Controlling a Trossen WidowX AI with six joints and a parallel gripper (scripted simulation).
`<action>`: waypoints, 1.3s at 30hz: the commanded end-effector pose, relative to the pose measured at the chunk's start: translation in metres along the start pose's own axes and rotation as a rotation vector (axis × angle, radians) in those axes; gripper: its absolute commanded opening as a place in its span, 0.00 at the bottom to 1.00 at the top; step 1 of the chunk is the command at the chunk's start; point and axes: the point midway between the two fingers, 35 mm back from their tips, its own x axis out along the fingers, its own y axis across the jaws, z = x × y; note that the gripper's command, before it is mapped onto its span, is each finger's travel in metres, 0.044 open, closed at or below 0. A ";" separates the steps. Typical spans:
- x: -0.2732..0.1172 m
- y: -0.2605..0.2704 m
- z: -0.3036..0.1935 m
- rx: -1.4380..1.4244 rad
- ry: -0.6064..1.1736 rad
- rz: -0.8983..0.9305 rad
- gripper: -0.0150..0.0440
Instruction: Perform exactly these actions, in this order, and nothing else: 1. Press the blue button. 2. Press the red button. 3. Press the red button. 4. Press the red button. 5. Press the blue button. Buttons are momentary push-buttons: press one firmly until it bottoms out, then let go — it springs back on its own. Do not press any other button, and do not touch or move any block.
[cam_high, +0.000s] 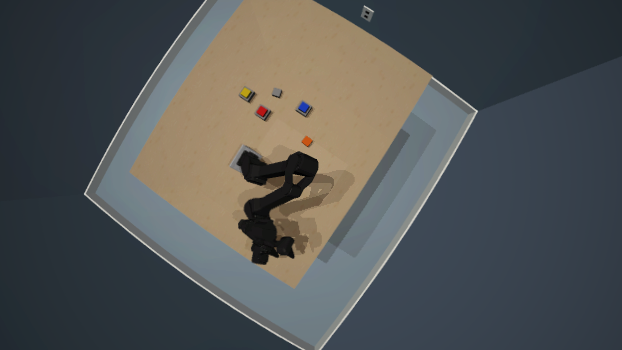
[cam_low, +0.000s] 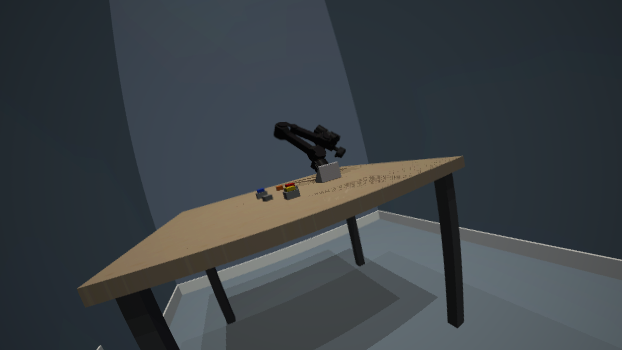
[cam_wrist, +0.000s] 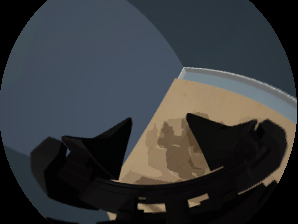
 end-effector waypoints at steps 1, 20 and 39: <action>0.001 0.000 0.000 -0.001 0.001 0.001 0.93; 0.123 0.101 -0.084 -0.075 0.241 0.222 0.93; 0.113 0.251 -0.267 -0.183 0.664 0.391 0.93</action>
